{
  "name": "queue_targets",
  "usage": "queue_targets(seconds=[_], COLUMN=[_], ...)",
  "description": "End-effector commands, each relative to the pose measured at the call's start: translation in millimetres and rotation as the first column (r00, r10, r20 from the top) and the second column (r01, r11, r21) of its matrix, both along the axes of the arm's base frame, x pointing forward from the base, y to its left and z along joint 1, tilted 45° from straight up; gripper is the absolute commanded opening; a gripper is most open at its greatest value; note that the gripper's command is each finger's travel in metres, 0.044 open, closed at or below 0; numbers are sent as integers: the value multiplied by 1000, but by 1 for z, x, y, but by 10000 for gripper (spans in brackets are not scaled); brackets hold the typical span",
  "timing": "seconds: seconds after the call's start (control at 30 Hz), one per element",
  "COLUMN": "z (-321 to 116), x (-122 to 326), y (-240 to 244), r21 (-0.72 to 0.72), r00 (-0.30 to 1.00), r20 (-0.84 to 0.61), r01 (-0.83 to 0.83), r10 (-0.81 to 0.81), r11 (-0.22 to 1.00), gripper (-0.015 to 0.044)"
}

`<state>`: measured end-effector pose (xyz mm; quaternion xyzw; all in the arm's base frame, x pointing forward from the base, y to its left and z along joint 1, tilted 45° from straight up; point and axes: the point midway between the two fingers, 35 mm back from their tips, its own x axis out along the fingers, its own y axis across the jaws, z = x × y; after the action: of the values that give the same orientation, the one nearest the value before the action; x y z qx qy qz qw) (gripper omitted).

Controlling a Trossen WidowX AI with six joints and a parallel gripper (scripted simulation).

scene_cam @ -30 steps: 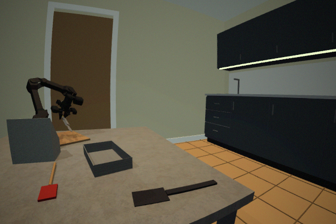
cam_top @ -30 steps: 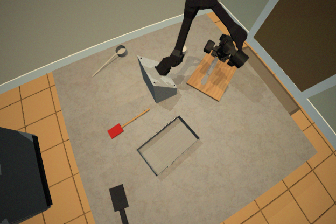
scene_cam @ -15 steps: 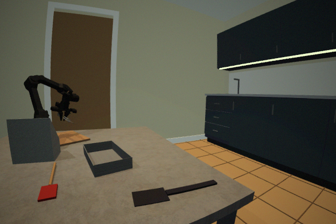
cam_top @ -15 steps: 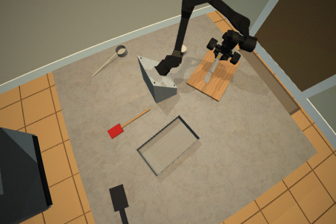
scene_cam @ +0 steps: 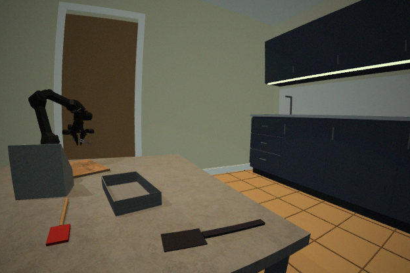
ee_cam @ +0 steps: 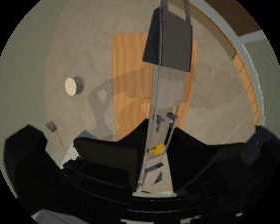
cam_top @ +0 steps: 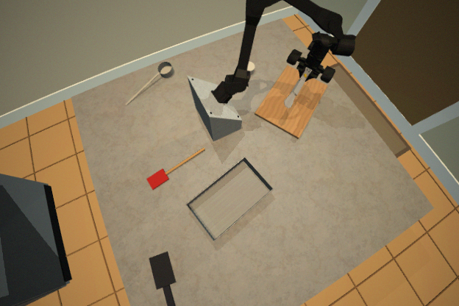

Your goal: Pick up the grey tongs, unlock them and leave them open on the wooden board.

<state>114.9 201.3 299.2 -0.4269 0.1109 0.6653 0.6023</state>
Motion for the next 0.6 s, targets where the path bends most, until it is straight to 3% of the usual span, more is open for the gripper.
queue_targets(seconds=[0.0, 0.57], z=[4, -12], x=[0, 7], y=[-1, 18], r21=[12, 10], r00=[1000, 1000], r20=[13, 11], r01=[8, 7], r10=[-8, -8], r11=[1000, 1000], gripper=[-150, -150])
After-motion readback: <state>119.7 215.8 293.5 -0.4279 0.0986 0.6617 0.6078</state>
